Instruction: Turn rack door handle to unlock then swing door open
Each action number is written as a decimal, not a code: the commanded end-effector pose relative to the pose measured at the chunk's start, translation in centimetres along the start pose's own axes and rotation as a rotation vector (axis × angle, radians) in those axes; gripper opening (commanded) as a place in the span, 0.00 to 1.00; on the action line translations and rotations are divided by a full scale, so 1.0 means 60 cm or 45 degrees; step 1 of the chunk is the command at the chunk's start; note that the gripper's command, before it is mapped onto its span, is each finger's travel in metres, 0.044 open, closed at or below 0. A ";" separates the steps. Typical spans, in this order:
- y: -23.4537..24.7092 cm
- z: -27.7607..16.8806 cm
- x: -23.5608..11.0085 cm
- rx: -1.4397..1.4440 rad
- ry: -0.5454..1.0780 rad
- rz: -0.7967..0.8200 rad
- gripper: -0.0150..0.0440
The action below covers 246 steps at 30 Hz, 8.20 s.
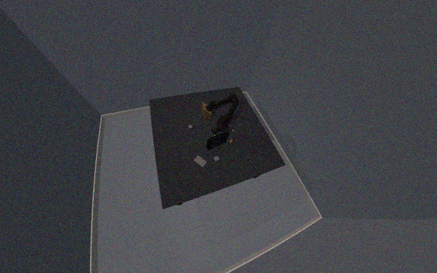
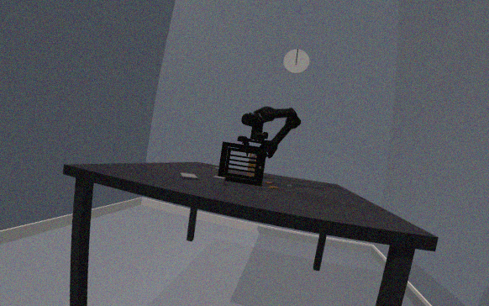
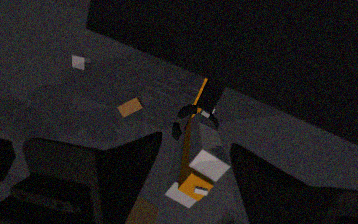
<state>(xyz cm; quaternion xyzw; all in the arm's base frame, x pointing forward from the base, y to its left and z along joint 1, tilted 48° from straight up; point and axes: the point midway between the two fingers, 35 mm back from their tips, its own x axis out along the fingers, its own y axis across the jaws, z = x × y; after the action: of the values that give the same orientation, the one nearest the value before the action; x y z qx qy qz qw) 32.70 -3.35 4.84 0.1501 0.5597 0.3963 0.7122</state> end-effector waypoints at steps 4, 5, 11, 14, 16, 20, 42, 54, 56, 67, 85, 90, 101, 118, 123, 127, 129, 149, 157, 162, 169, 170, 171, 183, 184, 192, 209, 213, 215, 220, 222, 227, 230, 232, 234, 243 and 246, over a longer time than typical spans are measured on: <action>0.001 0.001 0.001 0.453 -0.002 0.005 0.75; 0.001 0.001 0.001 0.516 -0.002 0.005 0.75; 0.001 0.001 0.001 0.895 -0.002 0.006 0.75; 0.001 0.001 0.001 1.084 -0.001 0.007 0.75; 0.001 0.001 0.001 1.210 -0.001 0.007 0.75; 0.001 0.002 0.001 1.463 0.000 0.008 0.75; 0.002 0.002 0.001 2.566 0.005 0.011 0.75; 0.002 0.002 0.001 2.566 0.005 0.011 0.64; 0.002 0.002 0.001 2.566 0.005 0.011 0.62; 0.002 0.002 0.001 2.566 0.005 0.011 0.49; 0.002 0.002 0.001 2.566 0.005 0.011 0.29; 0.001 0.000 0.001 2.529 0.004 0.011 0.29; -0.002 -0.015 0.001 2.261 0.003 0.010 0.29; -0.011 -0.052 0.001 1.876 0.002 0.009 0.29; -0.016 -0.066 0.001 1.770 0.001 0.008 0.29; -0.021 -0.077 0.001 1.691 0.001 0.008 0.29; -0.023 -0.083 0.001 1.650 0.001 0.008 0.29; -0.060 -0.140 0.002 1.267 0.000 0.005 0.29; -0.080 -0.160 0.002 1.116 0.000 0.004 0.29; -0.094 -0.172 0.002 1.014 0.000 0.003 0.29; -0.116 -0.186 0.002 0.876 0.000 0.002 0.29; -0.119 -0.188 0.001 0.856 0.000 0.002 0.29; -0.122 -0.190 0.001 0.837 -0.001 0.002 0.29; -0.165 -0.208 0.001 0.581 -0.001 0.000 0.29; -0.169 -0.209 0.001 0.560 -0.001 0.000 0.29; -0.200 -0.216 0.001 0.386 -0.001 -0.002 0.29; -0.249 -0.219 0.000 0.120 -0.001 -0.004 0.29; -0.249 -0.219 0.000 0.120 -0.001 -0.004 0.29; -0.249 -0.219 0.000 0.120 -0.001 -0.004 0.29; -0.249 -0.219 0.000 0.120 -0.001 -0.004 0.29; -0.249 -0.219 0.000 0.120 -0.001 -0.004 0.38; -0.249 -0.219 0.000 0.120 -0.001 -0.004 0.60; -0.249 -0.219 0.000 0.120 -0.001 -0.004 0.74; -0.249 -0.219 0.000 0.120 -0.001 -0.004 0.75; -0.250 -0.218 -0.003 0.120 -0.001 -0.004 0.75; -0.252 -0.218 -0.025 0.120 0.000 -0.005 0.75; -0.252 -0.217 -0.032 0.120 0.000 -0.005 0.75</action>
<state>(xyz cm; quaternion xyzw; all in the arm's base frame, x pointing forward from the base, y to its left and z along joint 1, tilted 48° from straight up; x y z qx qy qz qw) 26.70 -17.02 -8.36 0.1841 0.5775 0.3676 0.7053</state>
